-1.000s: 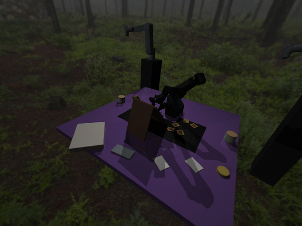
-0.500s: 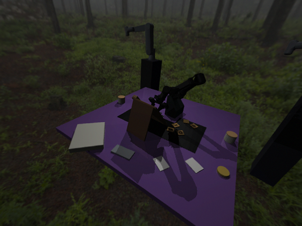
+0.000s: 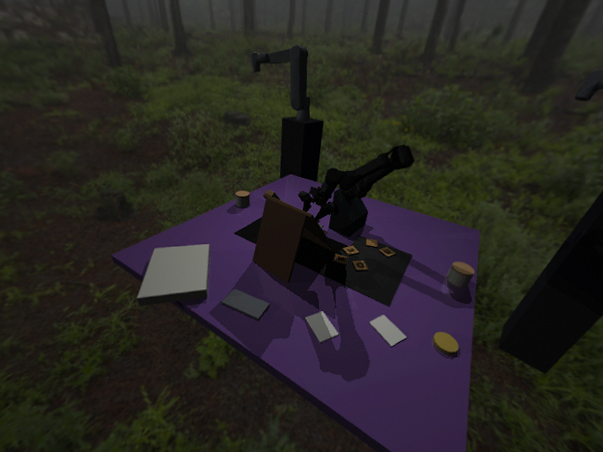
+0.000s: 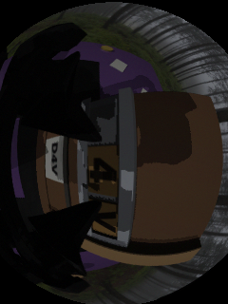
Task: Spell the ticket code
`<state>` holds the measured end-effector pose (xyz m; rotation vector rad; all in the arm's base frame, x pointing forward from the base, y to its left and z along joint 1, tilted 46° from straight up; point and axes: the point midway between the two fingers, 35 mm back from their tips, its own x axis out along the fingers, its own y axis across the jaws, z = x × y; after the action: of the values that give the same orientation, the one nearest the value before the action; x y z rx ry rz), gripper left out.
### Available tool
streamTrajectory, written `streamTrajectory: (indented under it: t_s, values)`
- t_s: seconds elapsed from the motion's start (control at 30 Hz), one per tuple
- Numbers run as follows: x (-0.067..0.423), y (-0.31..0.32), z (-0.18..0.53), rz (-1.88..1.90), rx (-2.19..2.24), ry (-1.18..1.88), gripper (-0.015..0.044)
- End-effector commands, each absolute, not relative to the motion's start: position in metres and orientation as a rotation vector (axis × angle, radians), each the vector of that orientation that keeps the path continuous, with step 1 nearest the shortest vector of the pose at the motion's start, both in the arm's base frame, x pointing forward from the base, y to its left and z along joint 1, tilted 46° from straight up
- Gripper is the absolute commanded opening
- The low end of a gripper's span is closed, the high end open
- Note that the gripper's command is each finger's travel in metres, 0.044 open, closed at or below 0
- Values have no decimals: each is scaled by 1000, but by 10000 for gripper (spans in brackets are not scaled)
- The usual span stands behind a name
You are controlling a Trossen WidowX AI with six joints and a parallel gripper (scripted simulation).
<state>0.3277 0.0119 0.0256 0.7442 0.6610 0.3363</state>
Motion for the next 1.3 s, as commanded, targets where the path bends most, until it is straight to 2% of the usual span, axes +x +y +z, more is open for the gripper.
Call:
streamTrajectory:
  t_s: [0.0, 1.27]
  values:
    - [325, 10, 27, 340, 742, 658, 295]
    - [308, -2, 33, 340, 742, 659, 295]
